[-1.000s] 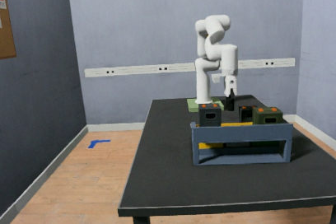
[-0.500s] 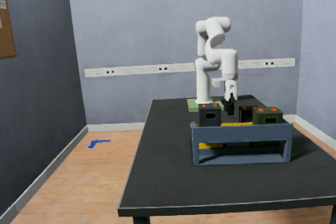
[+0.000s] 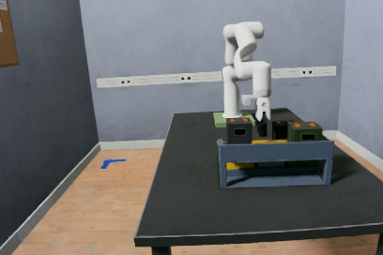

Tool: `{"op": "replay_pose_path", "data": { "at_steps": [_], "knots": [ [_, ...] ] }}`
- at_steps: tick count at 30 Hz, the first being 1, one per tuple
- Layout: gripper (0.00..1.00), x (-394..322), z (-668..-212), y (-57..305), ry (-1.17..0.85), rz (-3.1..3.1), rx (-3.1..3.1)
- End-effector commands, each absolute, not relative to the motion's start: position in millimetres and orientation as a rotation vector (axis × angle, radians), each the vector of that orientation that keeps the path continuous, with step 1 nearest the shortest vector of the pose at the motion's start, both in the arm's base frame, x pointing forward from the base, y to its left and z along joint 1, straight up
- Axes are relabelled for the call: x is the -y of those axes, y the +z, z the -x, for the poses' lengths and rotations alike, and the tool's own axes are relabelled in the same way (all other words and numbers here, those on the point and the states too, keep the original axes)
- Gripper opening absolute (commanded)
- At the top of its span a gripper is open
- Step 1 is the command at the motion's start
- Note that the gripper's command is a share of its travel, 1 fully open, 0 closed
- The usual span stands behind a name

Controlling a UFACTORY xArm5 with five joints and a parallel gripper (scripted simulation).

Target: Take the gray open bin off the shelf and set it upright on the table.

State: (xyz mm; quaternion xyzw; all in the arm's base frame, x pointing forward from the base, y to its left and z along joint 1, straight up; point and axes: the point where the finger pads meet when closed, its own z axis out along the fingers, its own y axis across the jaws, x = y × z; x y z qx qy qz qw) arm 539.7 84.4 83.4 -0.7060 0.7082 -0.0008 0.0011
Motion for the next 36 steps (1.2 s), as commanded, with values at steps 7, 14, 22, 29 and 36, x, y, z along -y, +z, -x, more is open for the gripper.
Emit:
{"op": "replay_pose_path", "data": {
  "at_steps": [7, 14, 22, 29, 36],
  "knots": [
    [0.48, -84.7, -541.4, 70.3, -0.012, 2.215, -2.222],
    [0.48, -84.7, -541.4, 69.7, -0.012, 2.215, -2.222],
    [0.48, -84.7, -541.4, 69.7, -0.012, 2.215, -2.222],
    [0.48, -84.6, -541.5, 65.1, -0.012, 2.215, -2.222],
    [0.48, -84.6, -541.5, 61.0, -0.012, 2.215, -2.222]
  ]
}}
